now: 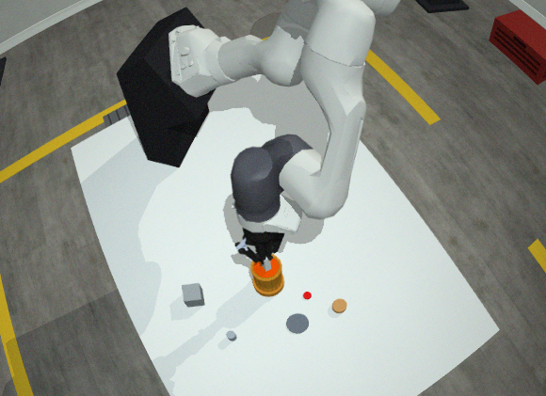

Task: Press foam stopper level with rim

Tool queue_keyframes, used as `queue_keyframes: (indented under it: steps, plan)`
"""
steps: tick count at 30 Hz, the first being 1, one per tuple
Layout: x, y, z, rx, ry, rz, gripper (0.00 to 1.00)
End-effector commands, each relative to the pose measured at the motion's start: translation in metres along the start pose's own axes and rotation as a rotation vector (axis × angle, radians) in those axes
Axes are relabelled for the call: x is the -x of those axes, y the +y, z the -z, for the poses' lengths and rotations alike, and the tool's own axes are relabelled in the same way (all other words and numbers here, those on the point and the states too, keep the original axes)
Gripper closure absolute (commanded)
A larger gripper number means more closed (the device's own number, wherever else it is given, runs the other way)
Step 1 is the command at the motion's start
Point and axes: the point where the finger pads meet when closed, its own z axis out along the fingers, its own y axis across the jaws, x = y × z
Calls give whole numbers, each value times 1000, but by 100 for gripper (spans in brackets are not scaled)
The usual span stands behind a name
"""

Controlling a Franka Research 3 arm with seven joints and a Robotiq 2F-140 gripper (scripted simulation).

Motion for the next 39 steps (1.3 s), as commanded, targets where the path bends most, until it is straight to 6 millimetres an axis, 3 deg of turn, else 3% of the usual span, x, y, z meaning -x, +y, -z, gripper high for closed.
queue_keyframes:
  steps: [1, 11, 18, 39]
  plan:
    - [1, -3, 8, -11, -7, -13, 100]
    - [0, -1, 36, -11, -7, -13, 100]
    - [0, -1, 44, -11, -7, -13, 100]
    - [-1, 0, 47, -11, -7, -13, 100]
